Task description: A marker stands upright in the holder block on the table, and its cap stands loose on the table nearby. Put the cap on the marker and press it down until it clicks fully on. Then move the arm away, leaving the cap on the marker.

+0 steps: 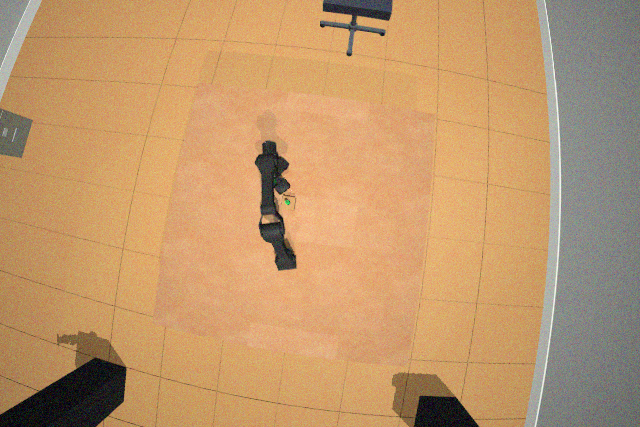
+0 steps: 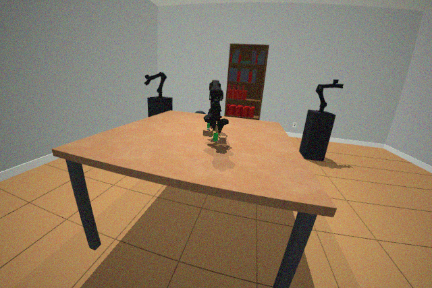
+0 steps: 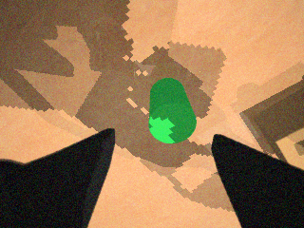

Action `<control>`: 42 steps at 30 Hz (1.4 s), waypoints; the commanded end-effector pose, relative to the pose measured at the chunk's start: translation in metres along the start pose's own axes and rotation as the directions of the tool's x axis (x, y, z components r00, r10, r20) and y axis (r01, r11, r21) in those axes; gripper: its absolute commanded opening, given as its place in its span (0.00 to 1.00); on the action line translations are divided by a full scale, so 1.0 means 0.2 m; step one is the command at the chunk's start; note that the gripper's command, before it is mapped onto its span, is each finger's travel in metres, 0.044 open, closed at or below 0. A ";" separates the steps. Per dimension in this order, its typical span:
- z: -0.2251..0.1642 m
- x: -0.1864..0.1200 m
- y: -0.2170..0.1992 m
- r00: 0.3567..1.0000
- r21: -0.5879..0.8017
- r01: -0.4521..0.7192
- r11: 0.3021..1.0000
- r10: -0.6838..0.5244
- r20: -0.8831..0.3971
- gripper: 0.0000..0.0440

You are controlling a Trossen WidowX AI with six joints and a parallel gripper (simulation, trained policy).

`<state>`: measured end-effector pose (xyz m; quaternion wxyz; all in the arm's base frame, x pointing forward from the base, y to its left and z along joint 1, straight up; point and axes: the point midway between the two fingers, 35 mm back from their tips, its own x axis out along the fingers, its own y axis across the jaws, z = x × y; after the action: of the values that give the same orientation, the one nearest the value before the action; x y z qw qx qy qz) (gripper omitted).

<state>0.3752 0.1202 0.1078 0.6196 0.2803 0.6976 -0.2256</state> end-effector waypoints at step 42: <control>0.00 -0.21 -0.20 0.991 -0.175 0.084 0.981 -0.065 0.114 0.16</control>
<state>0.3534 0.0918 0.1371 0.6671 0.1825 0.6935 -0.2017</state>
